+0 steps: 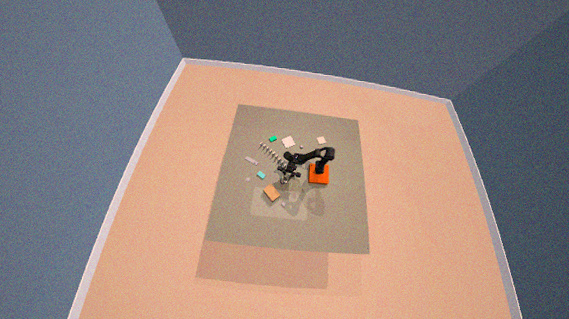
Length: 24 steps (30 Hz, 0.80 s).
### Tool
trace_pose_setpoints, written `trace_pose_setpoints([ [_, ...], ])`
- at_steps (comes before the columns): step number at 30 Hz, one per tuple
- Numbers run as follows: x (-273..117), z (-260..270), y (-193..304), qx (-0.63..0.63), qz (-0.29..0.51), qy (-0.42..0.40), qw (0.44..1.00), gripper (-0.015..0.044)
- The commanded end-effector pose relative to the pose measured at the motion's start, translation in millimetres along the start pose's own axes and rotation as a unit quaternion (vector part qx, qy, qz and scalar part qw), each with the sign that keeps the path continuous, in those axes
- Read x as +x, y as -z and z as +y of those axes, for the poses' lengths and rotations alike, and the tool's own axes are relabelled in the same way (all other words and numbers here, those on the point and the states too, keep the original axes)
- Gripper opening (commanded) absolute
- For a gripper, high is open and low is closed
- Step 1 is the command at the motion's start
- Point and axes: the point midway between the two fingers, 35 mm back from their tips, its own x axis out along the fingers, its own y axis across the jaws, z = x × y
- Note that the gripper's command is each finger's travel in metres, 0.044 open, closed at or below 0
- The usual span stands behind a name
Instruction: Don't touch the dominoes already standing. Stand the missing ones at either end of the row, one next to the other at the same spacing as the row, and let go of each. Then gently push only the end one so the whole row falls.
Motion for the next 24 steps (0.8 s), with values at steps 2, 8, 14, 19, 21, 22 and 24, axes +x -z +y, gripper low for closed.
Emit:
trace_pose_setpoints([
  [2, -11.6, 16.8, 0.3, -0.017, -0.032, -0.019, 0.999, 0.0107],
  [8, -15.2, 21.9, 0.3, -0.024, -0.040, -0.025, 0.999, 0.0107],
  [14, -15.2, 21.9, 0.3, -0.024, -0.040, -0.025, 0.999, 0.0107],
  [19, -15.2, 21.9, 0.3, -0.024, -0.040, -0.025, 0.999, 0.0107],
  [21, -15.2, 21.9, 0.3, -0.024, -0.040, -0.025, 0.999, 0.0107],
  [22, -15.1, 21.7, 0.7, -0.023, -0.040, -0.025, 0.999, 0.0107],
  [24, -14.3, 20.5, 3.4, -0.022, -0.040, -0.025, 0.999, 0.0107],
])
